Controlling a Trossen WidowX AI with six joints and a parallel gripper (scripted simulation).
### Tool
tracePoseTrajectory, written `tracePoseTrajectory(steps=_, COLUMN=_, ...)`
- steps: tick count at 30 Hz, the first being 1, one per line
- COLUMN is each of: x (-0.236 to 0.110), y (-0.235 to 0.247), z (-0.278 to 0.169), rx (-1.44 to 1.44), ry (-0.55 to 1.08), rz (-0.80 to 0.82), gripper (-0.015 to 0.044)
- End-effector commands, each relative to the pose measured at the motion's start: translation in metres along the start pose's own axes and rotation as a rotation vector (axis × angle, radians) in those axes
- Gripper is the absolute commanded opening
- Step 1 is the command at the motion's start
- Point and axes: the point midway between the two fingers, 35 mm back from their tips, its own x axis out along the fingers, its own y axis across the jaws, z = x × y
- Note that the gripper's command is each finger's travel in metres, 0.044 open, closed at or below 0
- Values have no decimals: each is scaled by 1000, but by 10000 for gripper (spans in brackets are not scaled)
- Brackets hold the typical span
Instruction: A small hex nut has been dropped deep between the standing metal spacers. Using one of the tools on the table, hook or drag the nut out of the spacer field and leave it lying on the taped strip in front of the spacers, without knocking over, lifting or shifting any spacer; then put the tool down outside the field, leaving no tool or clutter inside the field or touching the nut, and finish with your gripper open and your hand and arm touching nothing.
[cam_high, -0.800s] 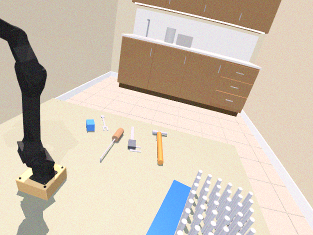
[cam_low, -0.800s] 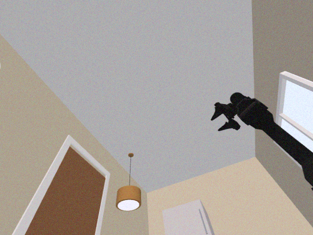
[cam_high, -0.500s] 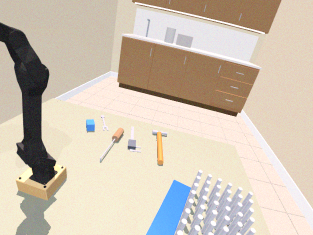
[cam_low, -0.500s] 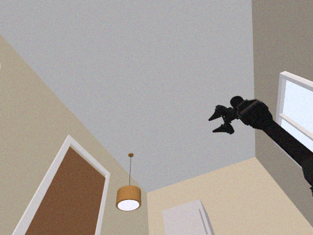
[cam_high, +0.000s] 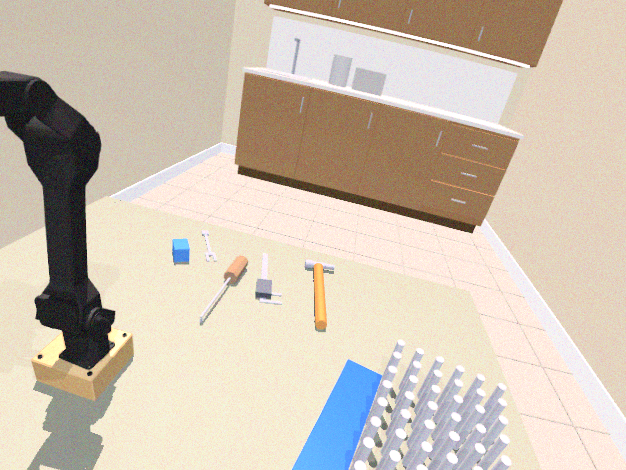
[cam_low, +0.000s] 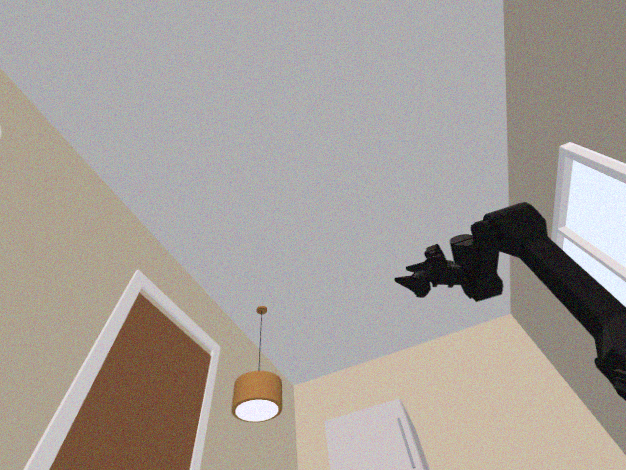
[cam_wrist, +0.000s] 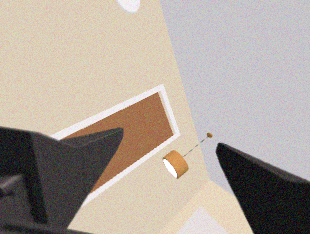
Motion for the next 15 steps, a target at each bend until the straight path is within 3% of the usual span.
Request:
tracePoseTrajectory(steps=1, x=20, y=29, z=-28, rx=194, ry=-16, rz=-69, gripper=440)
tracePoseTrajectory(steps=15, x=66, y=181, z=-88, rx=625, ry=154, rz=-87, gripper=440)
